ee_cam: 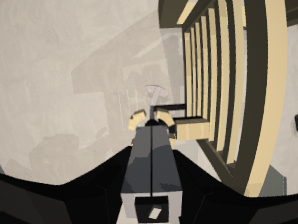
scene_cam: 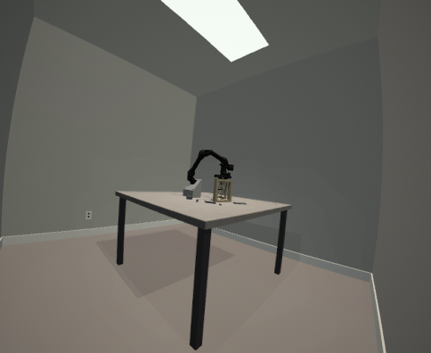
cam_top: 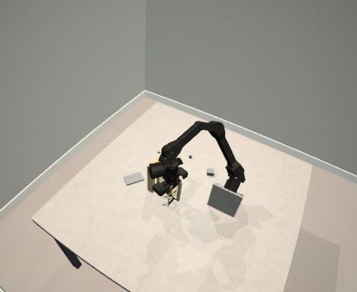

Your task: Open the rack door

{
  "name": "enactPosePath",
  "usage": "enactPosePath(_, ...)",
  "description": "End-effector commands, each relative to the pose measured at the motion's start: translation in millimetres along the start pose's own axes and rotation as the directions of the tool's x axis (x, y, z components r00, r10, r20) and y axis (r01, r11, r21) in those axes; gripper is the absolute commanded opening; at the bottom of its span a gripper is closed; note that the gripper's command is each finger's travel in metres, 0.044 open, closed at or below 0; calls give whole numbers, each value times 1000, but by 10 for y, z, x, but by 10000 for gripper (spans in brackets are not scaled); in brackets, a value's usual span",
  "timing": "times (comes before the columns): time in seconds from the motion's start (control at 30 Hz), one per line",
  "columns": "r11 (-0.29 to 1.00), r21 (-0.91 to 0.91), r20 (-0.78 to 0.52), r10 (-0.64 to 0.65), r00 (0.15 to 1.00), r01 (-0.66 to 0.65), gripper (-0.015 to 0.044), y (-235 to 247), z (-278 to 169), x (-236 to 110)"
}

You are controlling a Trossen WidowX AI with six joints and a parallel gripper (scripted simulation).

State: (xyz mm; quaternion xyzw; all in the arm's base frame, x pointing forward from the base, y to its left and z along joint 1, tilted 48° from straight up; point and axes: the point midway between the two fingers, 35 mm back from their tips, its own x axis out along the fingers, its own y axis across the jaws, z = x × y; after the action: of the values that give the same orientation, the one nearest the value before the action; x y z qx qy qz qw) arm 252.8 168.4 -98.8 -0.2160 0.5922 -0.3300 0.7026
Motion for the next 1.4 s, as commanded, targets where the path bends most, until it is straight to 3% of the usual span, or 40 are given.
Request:
enactPosePath(0.0, 1000, 14, -2, -2, 1000, 2, 24, -2, 1, 3)
enactPosePath(0.03, 1000, 14, -2, -2, 1000, 2, 24, -2, 1, 3)
enactPosePath(0.4, 1000, 14, -2, -2, 1000, 2, 296, -2, 1, 3)
enactPosePath(1.37, 1000, 12, -2, 3, 1000, -3, 296, 23, 11, -421)
